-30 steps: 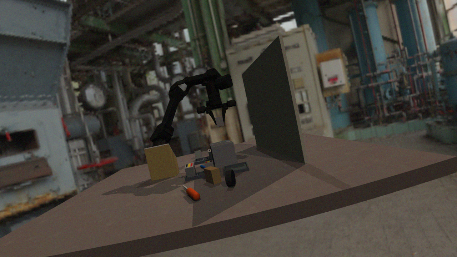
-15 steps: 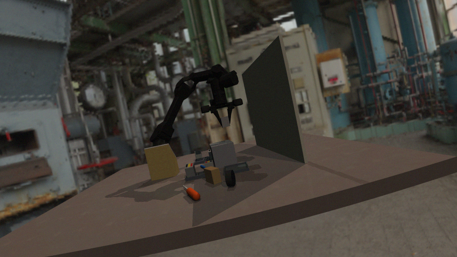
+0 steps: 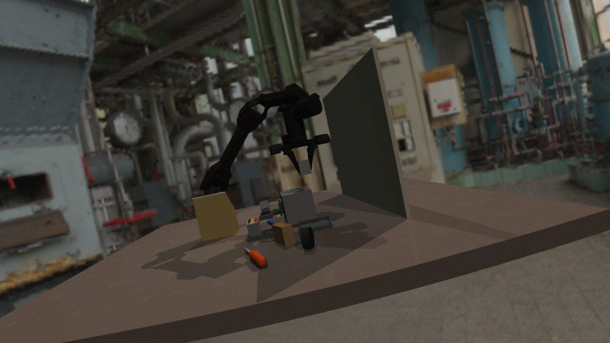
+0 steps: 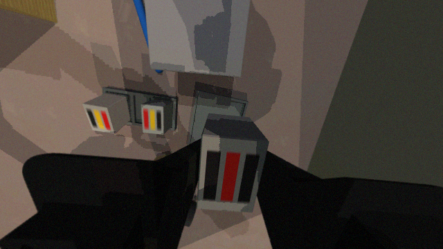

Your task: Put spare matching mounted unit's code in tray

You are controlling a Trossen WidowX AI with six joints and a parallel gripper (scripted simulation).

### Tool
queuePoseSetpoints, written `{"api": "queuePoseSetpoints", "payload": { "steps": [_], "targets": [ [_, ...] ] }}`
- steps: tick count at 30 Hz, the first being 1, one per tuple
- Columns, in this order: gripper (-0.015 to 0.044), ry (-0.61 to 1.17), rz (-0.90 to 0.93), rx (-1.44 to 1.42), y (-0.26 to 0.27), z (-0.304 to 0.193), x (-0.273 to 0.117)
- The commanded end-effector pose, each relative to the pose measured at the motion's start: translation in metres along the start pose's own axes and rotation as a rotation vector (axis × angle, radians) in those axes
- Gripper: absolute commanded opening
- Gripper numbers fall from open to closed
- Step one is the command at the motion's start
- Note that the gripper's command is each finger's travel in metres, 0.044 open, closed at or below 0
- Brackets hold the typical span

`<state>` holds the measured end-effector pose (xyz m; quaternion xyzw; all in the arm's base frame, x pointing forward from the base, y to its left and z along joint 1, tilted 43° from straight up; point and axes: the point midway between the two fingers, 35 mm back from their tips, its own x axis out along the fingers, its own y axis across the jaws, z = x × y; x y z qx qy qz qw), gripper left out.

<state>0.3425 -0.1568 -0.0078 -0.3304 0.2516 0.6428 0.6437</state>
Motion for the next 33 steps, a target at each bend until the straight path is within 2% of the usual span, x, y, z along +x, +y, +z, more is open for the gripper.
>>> {"api": "queuePoseSetpoints", "payload": {
  "steps": [1,7,33],
  "targets": [
    [0.0,-0.006,0.004,-0.005,0.004,-0.021,0.008],
    [0.0,-0.012,0.002,-0.013,0.009,-0.045,0.016],
    [0.0,-0.01,0.001,-0.012,0.005,-0.047,0.04]
  ]
}}
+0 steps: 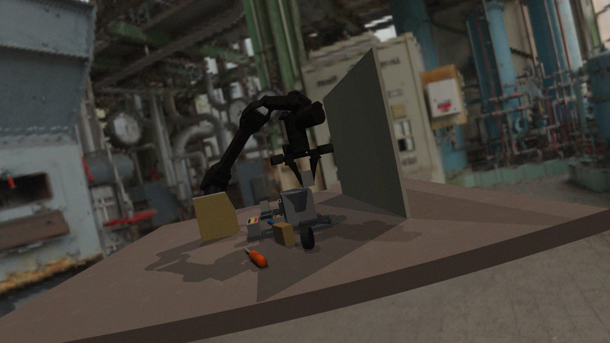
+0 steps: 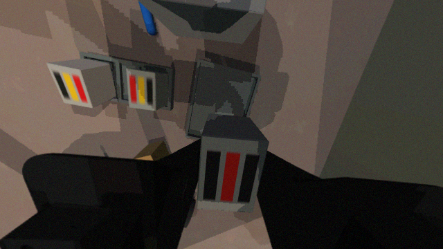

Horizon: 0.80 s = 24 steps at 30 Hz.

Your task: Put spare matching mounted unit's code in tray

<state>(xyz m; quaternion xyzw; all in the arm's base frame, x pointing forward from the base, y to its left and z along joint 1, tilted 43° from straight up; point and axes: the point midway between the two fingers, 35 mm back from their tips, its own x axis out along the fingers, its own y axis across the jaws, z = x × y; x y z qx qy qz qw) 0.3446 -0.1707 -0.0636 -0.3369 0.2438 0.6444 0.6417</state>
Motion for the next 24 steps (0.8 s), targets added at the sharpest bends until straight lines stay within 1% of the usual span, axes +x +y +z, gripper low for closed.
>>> {"api": "queuePoseSetpoints", "payload": {
  "steps": [1,24],
  "targets": [
    [0.0,-0.009,0.005,0.008,0.001,0.0,0.008],
    [0.0,-0.008,0.004,0.008,-0.001,-0.001,0.032]
  ]
}}
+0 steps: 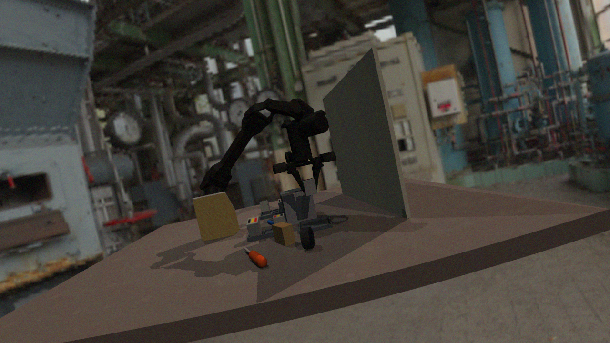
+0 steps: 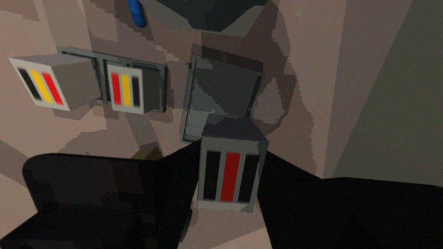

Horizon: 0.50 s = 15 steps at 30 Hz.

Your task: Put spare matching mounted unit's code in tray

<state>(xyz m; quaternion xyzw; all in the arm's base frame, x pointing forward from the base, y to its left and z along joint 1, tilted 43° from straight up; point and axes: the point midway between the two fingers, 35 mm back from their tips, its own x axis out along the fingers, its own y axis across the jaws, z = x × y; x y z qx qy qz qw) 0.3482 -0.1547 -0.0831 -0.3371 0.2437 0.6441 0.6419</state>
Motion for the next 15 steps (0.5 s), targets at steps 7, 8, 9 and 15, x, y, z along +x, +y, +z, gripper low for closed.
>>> {"api": "queuePoseSetpoints", "payload": {
  "steps": [7,8,9,15],
  "targets": [
    [0.0,-0.009,0.005,0.008,0.001,0.0,0.014],
    [0.0,-0.009,0.005,0.008,0.001,0.0,0.015],
    [0.0,-0.009,0.005,0.008,0.001,0.0,0.016],
    [0.0,-0.009,0.005,0.008,0.001,0.0,0.022]
  ]
}}
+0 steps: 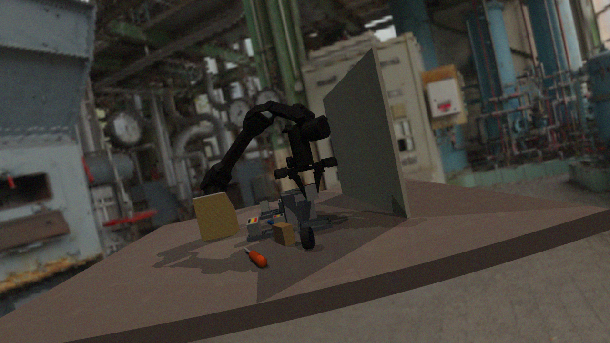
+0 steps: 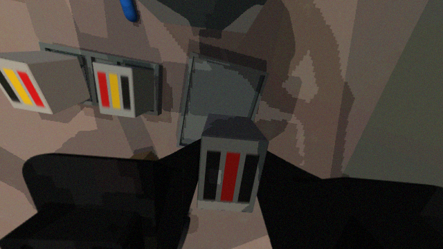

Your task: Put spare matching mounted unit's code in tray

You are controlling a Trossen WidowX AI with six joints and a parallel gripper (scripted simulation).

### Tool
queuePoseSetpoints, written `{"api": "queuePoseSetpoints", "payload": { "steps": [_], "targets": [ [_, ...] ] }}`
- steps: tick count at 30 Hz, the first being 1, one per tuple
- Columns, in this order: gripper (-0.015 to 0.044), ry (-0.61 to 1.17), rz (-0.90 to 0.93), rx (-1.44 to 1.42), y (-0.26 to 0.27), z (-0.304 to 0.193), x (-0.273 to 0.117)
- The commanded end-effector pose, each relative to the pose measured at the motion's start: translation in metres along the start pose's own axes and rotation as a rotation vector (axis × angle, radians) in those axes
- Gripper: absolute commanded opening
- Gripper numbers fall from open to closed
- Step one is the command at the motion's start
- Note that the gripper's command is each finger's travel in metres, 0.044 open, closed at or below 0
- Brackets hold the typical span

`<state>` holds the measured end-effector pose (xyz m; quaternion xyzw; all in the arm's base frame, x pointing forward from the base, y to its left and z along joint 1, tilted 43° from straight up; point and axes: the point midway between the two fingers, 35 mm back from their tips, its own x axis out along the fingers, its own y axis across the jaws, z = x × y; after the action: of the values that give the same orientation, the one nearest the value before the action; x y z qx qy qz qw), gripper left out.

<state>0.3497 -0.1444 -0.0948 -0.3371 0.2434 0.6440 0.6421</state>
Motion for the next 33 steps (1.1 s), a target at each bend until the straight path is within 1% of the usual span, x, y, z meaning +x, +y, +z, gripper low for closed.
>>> {"api": "queuePoseSetpoints", "payload": {
  "steps": [1,33],
  "targets": [
    [0.0,-0.009,0.005,0.008,0.002,0.0,0.008],
    [0.0,-0.011,0.005,0.008,0.003,0.002,0.041]
  ]
}}
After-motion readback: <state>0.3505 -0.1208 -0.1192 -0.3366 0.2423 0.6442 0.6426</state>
